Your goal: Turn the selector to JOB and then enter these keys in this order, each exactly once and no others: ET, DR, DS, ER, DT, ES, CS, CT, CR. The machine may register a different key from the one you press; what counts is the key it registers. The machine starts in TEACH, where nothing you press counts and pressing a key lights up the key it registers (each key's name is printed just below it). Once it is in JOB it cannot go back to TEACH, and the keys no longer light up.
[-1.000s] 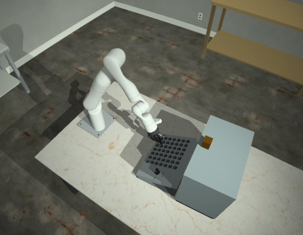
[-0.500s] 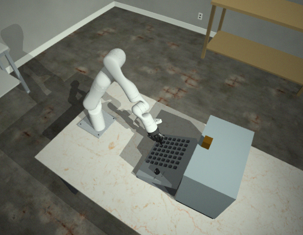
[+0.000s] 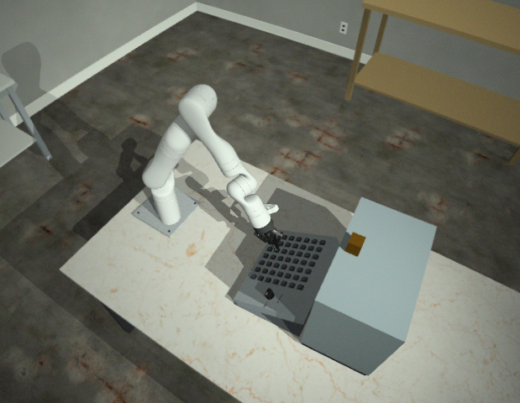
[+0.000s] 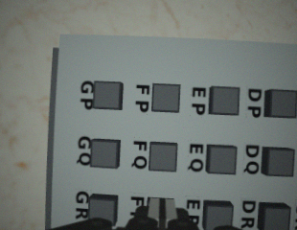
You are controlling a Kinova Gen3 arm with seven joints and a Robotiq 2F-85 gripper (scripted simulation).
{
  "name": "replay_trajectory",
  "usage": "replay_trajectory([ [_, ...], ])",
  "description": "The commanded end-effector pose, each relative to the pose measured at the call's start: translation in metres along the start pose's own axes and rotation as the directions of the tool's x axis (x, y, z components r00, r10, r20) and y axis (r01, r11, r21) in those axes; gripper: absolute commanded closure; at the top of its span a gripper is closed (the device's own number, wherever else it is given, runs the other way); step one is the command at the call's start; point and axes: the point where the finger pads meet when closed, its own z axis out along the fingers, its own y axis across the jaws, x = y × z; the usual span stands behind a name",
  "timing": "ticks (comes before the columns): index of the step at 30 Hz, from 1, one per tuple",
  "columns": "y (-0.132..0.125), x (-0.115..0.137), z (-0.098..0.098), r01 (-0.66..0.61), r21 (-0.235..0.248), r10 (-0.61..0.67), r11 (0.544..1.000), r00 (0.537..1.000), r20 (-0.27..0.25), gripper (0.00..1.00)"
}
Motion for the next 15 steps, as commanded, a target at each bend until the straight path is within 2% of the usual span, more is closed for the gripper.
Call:
replay_trajectory([
  [1,0.002,-0.0015,0.003,-0.001,-0.004,0.001,1.0,1.0,0.003,0.9],
  [15,0.0013,-0.0019,0.0065,-0.001,-0.002,0.001,1.0,1.0,0.003,0.9],
])
